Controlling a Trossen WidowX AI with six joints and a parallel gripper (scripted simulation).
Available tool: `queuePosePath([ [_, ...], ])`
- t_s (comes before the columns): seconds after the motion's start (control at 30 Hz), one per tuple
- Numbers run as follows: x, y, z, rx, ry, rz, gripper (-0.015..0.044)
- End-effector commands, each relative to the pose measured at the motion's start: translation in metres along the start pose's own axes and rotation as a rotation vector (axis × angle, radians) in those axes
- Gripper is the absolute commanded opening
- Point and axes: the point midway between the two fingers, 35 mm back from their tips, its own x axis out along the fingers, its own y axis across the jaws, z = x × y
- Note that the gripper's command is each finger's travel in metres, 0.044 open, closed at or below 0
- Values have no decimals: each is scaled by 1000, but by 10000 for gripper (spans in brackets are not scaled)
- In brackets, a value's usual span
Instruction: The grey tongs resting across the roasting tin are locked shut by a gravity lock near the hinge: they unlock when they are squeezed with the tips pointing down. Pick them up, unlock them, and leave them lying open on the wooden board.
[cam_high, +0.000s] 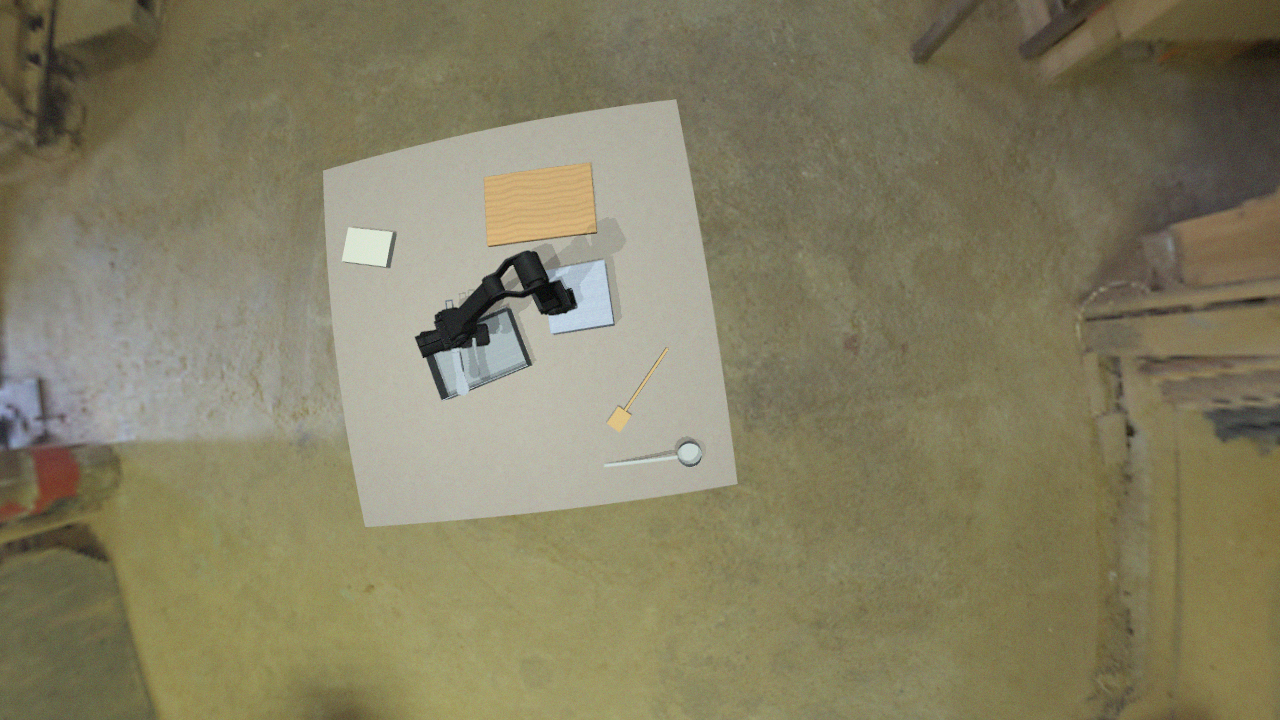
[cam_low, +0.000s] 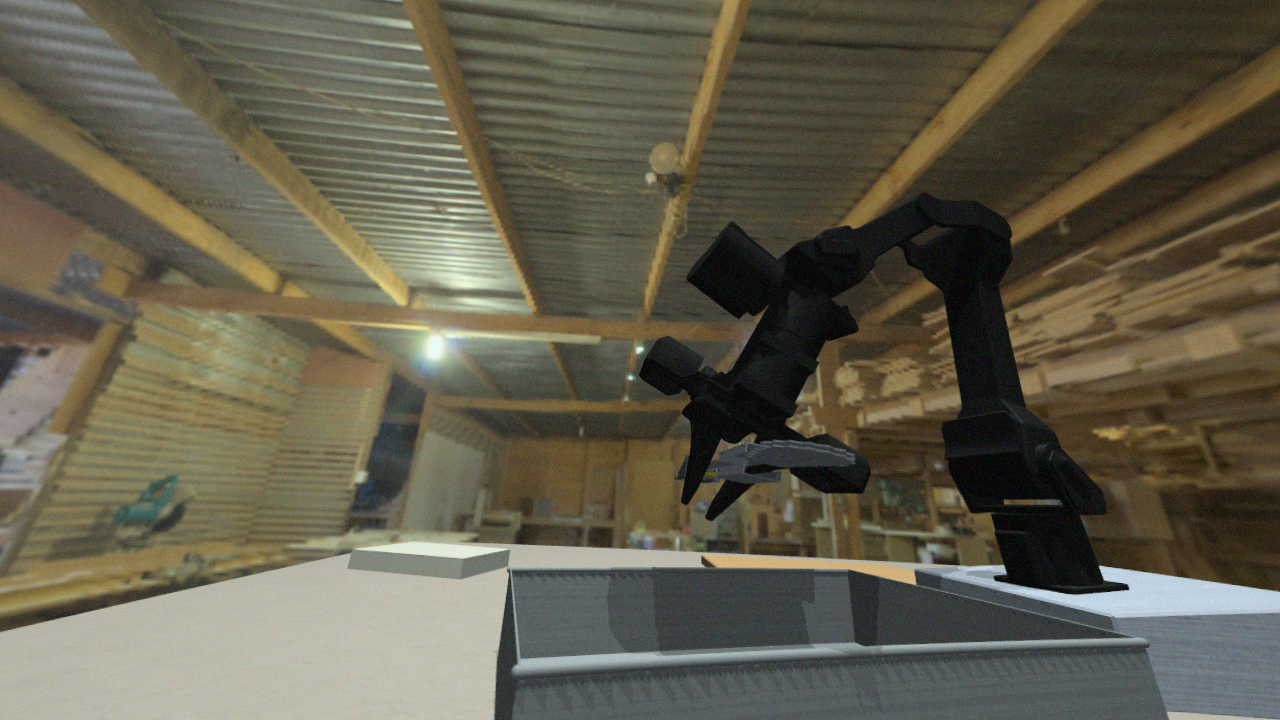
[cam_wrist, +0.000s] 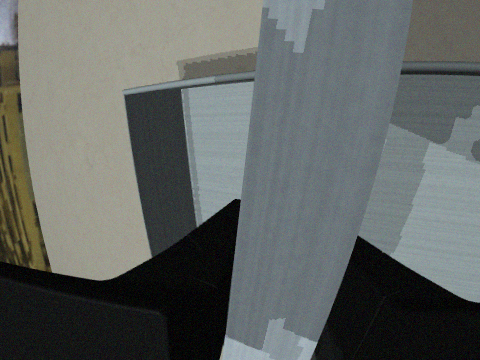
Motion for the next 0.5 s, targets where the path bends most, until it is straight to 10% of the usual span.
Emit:
queuePosePath([
  [0.0, -4, 5, 0, 4, 3, 16, -150],
  [0.47, 0, 7, -1, -4, 1, -137, -150],
])
